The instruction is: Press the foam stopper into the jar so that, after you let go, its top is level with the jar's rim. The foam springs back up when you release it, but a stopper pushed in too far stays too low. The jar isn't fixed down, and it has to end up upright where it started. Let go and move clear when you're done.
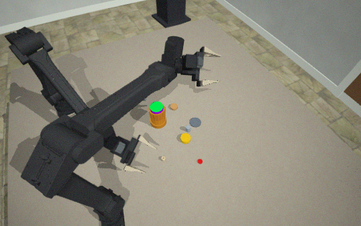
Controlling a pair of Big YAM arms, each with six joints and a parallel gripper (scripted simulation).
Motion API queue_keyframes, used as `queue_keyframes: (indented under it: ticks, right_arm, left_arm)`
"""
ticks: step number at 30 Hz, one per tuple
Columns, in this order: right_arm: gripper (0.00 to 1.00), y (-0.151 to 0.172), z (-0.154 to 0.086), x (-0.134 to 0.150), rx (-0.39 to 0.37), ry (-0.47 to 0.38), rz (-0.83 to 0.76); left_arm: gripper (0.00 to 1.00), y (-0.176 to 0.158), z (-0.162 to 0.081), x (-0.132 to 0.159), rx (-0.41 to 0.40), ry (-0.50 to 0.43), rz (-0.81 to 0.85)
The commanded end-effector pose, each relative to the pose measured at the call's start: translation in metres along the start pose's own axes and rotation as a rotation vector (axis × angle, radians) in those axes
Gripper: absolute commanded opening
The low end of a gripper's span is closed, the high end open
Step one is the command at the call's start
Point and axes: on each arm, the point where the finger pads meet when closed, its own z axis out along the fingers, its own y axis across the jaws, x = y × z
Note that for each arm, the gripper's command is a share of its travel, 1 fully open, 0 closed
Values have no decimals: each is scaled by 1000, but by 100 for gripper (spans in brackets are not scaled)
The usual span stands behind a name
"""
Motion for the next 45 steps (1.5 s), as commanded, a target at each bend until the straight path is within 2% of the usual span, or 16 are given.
queue_keyframes:
  ticks: [1,35,36,45]
  right_arm:
    - [100,4,-1,-5,-6,-4,11]
    - [100,12,0,-8,-13,-9,25]
    - [0,12,0,-8,-13,-9,25]
    - [0,12,0,-8,-13,-9,25]
  left_arm:
    - [100,2,0,-6,-4,-11,-3]
    - [98,1,6,-10,-6,-19,-6]
    - [98,1,6,-10,-6,-19,-6]
    - [98,1,6,-10,-6,-19,-6]
